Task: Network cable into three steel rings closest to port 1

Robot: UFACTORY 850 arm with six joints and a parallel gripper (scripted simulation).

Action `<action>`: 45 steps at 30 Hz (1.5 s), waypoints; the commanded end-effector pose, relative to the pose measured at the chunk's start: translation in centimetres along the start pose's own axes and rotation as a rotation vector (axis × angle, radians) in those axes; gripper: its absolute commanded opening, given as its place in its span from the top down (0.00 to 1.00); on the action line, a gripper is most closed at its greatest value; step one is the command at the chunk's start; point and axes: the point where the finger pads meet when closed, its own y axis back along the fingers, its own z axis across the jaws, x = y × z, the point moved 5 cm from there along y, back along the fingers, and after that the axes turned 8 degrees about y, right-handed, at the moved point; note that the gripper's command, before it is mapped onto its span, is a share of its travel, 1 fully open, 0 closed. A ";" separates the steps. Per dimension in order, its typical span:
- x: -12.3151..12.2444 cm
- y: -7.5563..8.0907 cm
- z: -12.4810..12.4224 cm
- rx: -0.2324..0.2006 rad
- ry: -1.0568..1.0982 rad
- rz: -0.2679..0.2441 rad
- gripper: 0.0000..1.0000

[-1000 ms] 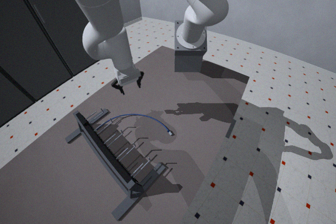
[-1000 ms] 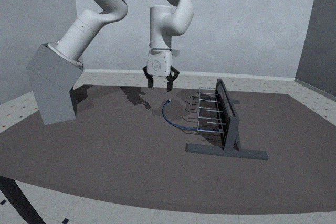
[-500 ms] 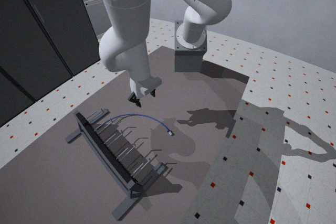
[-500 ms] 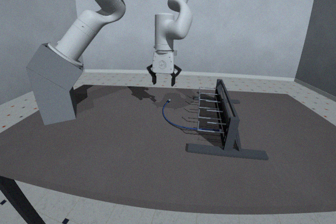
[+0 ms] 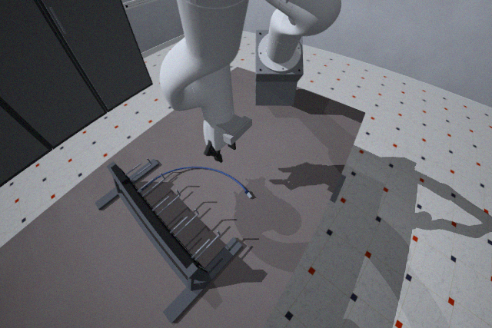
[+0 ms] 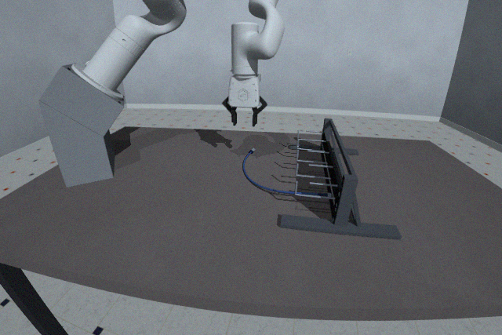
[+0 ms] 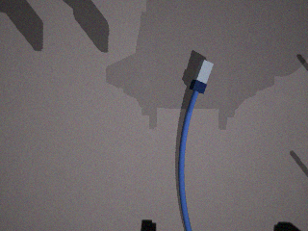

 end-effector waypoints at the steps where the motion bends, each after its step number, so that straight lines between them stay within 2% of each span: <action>1: 0.1 0.0 0.0 -0.002 0.002 0.000 1.00; 41: 0.3 0.1 -0.1 -0.001 0.058 0.000 1.00; 42: 0.3 0.1 -0.1 -0.001 0.058 0.000 0.65; 45: 0.3 0.1 -0.1 -0.001 0.058 0.000 0.65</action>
